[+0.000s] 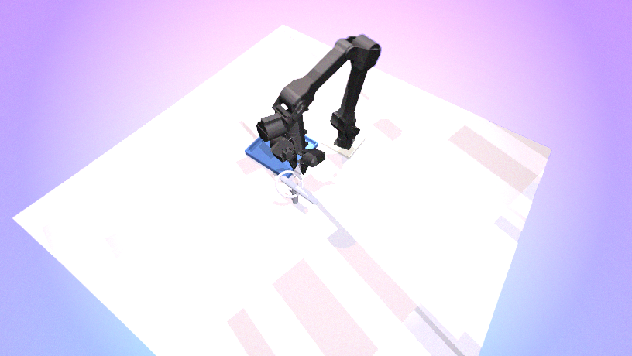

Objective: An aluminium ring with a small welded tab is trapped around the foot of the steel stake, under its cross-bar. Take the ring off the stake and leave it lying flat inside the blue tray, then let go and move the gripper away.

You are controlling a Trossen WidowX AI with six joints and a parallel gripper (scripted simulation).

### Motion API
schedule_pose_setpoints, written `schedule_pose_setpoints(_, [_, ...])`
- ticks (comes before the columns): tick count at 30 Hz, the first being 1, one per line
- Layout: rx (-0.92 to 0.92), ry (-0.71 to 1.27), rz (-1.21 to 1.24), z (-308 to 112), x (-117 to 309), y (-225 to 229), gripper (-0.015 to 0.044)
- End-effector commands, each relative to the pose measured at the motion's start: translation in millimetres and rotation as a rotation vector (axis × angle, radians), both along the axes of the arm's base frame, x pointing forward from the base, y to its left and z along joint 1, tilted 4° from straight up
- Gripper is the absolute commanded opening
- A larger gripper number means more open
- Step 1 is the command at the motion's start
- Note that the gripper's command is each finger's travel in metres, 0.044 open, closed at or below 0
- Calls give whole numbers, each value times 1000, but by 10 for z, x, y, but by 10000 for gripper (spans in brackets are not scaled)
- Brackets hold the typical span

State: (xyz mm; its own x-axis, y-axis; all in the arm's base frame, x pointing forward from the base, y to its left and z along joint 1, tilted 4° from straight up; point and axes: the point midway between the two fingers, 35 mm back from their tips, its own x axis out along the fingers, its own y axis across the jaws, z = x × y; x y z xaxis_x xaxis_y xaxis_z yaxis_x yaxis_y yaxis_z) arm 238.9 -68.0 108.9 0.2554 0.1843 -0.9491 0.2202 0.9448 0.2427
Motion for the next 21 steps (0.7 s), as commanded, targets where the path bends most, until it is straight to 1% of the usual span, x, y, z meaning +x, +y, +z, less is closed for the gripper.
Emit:
schedule_pose_setpoints(1, [-3, -17, 9, 55, 18, 33, 0])
schedule_pose_setpoints(21, [-37, -10, 9, 58, 28, 83, 0])
